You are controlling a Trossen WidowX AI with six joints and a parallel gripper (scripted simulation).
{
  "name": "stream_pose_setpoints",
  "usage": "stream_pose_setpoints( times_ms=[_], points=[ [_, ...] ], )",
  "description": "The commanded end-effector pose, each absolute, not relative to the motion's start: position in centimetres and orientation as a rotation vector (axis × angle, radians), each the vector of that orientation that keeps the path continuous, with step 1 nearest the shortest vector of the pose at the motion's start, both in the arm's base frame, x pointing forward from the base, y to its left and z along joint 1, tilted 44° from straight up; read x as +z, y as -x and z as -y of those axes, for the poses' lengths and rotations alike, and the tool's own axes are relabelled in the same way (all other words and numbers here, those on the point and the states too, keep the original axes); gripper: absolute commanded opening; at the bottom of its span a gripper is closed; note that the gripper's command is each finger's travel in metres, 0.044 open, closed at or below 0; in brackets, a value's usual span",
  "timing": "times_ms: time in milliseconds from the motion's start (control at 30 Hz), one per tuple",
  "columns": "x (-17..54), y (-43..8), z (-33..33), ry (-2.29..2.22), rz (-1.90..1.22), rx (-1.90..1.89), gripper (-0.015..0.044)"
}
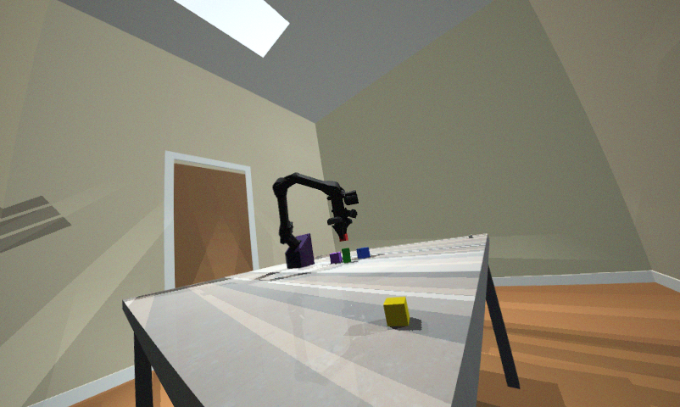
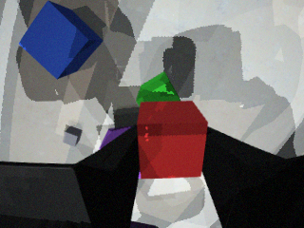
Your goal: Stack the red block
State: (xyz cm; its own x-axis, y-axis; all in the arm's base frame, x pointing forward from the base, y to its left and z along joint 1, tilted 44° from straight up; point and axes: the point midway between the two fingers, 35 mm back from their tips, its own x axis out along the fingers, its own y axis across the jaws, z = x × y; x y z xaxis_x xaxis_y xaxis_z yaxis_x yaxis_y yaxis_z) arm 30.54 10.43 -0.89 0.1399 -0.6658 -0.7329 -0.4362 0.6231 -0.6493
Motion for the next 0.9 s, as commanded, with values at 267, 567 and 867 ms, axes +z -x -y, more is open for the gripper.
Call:
stream_pose_setpoints(
  times_ms=[267,567,867],
  points=[
    [-3.6,-31.0,-8.1,0.986,-1.489,-0.211,0.0],
    [-3.6,-31.0,-8.1,0.986,-1.489,-0.211,0.0],
    [-3.6,-31.0,-8.1,0.986,-1.489,-0.211,0.0]
  ],
)
